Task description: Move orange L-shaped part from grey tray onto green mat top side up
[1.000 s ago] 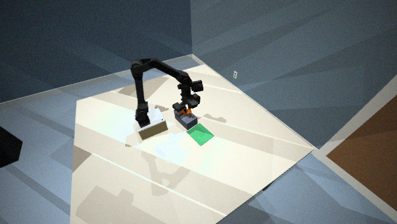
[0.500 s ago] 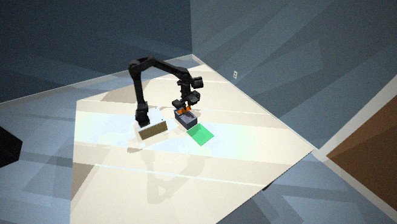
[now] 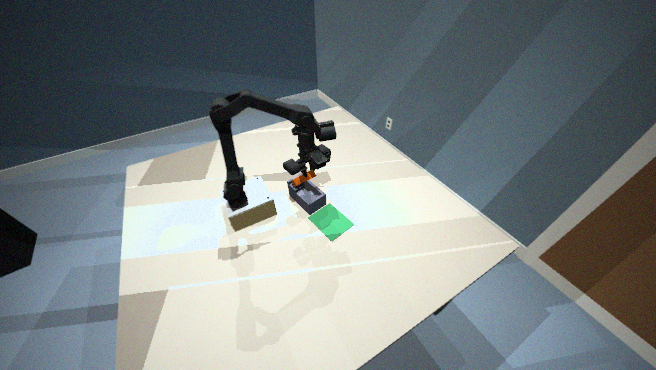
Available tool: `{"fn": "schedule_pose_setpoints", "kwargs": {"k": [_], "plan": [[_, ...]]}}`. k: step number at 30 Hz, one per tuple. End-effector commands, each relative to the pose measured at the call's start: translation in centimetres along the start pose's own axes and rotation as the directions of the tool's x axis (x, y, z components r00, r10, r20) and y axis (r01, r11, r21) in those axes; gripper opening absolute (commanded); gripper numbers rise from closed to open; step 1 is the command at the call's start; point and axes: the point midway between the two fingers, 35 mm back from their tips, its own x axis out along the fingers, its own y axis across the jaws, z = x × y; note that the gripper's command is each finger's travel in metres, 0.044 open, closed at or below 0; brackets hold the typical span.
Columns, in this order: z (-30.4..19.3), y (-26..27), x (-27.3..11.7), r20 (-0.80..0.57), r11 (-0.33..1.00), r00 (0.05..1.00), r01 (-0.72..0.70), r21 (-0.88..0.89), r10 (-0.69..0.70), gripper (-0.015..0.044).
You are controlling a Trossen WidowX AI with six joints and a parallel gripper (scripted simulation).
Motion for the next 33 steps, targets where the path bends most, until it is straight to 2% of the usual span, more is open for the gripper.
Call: {"fn": "schedule_pose_setpoints", "kwargs": {"k": [1,14,33], "plan": [[0.0,0.2,-1.0,0.003,1.000,1.000,-0.013,-0.005,0.013,0.0000],[0.5,0.1,-1.6,0.003,1.000,1.000,-0.013,-0.005,0.013,0.0000],[8.8,-0.8,-1.3,0.011,1.000,1.000,-0.011,-0.005,0.011,0.0000]]}}
